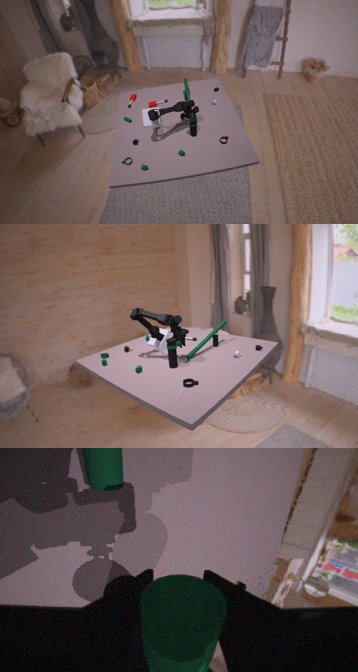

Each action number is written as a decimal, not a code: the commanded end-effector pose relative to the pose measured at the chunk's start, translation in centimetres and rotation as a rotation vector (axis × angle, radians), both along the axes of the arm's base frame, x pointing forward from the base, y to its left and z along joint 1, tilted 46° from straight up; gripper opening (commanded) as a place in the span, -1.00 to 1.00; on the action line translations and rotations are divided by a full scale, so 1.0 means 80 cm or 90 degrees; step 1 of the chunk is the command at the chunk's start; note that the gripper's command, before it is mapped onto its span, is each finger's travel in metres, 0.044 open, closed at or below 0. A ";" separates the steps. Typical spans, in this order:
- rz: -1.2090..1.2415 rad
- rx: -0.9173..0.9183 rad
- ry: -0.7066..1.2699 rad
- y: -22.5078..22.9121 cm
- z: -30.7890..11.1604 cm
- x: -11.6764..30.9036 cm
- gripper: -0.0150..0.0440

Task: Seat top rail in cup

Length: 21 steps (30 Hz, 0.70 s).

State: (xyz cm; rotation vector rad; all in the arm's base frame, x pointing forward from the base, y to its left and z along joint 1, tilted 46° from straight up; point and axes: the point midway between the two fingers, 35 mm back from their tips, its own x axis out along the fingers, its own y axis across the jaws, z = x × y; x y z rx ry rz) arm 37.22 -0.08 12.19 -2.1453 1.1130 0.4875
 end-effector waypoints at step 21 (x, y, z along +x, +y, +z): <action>0.016 -0.001 0.015 0.000 -0.001 -0.004 -0.49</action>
